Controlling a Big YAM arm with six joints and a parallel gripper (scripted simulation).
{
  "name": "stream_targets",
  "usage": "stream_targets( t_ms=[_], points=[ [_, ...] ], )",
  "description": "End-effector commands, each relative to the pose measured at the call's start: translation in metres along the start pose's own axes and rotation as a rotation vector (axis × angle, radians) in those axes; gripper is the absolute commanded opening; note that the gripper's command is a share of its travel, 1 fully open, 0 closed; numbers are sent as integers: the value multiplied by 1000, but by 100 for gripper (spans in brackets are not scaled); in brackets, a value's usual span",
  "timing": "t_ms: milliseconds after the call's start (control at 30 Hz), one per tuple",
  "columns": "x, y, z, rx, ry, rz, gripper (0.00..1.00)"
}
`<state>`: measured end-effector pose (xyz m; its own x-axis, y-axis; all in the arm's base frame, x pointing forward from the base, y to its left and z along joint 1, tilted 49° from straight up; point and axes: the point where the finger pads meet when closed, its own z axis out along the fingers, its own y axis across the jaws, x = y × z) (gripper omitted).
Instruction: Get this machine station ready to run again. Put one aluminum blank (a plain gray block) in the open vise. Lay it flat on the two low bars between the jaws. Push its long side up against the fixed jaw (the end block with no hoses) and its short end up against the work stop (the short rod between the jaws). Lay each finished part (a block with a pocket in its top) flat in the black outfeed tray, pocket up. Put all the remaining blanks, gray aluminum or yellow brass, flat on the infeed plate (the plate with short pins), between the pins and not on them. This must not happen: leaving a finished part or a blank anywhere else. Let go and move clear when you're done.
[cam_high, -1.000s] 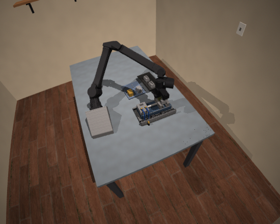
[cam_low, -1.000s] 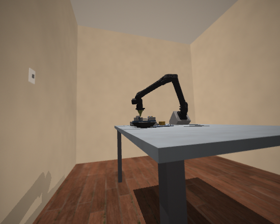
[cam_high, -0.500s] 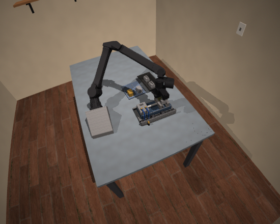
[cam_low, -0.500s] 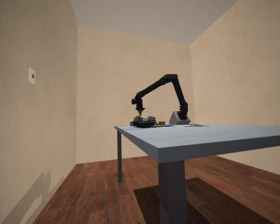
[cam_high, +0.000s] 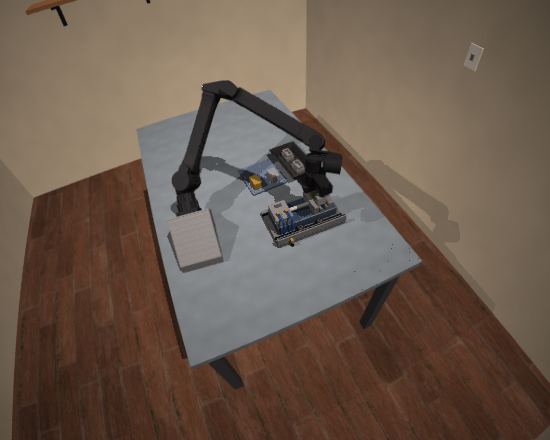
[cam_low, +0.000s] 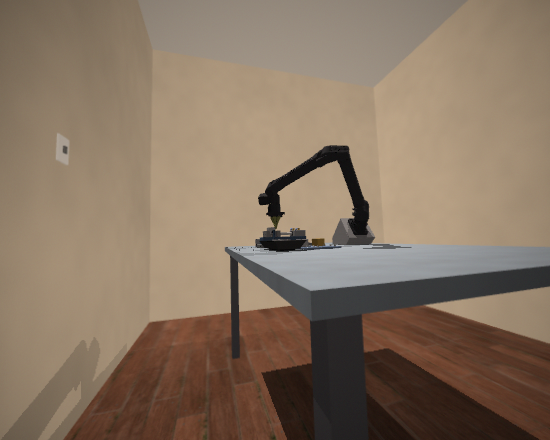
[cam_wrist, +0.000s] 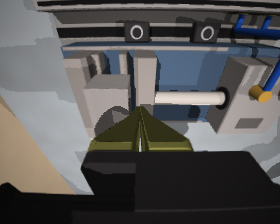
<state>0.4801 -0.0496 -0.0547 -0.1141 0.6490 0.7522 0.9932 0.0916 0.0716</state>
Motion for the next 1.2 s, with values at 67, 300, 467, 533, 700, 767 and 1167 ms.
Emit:
stream_targets(
  t_ms=[67, 300, 467, 533, 700, 767, 1167],
  points=[
    [2, 1, 16, 23, 10, -2, 0],
    [2, 3, 15, 20, 8, -5, 0],
    [3, 7, 13, 17, 5, -9, 0],
    [3, 7, 13, 17, 5, -9, 0],
    [3, 11, 10, 12, 2, -15, 0],
    [3, 14, 9, 10, 0, -18, 0],
    [3, 18, 7, 8, -1, -20, 0]
  ],
)
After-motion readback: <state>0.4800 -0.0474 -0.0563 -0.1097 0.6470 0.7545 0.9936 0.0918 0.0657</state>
